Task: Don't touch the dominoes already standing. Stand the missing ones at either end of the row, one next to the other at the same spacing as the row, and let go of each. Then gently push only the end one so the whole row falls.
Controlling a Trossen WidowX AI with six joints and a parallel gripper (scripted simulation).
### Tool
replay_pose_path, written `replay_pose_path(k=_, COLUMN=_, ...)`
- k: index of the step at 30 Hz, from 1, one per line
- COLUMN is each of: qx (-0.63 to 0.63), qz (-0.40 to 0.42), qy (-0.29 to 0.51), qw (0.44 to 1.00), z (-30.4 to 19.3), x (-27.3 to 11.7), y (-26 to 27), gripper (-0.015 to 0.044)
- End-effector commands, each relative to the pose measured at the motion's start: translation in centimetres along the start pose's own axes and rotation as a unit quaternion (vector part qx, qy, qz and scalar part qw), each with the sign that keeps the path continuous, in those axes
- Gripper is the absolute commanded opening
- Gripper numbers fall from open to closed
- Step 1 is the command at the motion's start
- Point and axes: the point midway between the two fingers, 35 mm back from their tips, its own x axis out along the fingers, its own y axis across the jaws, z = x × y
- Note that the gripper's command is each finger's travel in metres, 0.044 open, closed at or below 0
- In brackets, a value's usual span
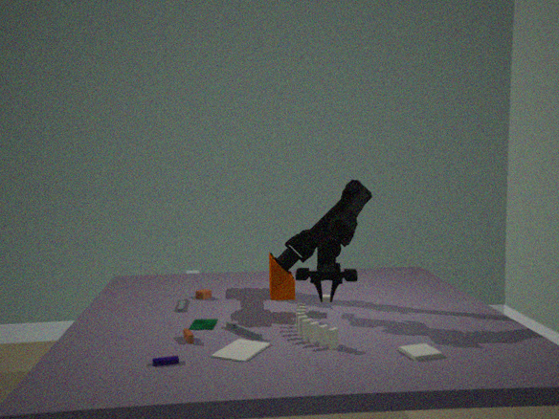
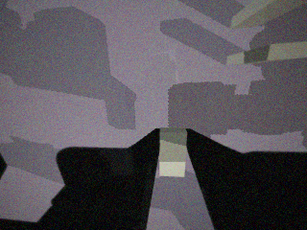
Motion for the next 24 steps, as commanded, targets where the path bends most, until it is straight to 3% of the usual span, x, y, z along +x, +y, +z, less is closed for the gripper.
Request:
replay_pose_path(k=1, qx=-0.008, qz=0.004, qy=-0.012, qw=1.0, z=0.4, x=-5.0, y=0.6, gripper=0.0107)
replay_pose_path(k=7, qx=-0.007, qz=0.002, qy=-0.011, qw=1.0, z=0.5, x=-11.7, y=0.7, gripper=0.0107)
replay_pose_path(k=14, qx=-0.007, qz=0.002, qy=-0.011, qw=1.0, z=0.5, x=-11.9, y=1.0, gripper=0.0107)
replay_pose_path(k=21, qx=-0.019, qz=0.003, qy=-0.012, qw=1.0, z=-3.1, x=-12.0, y=11.5, gripper=0.0107)
replay_pose_path(k=24, qx=-0.021, qz=0.005, qy=-0.012, qw=1.0, z=-3.8, x=-12.0, y=12.6, gripper=0.0107)
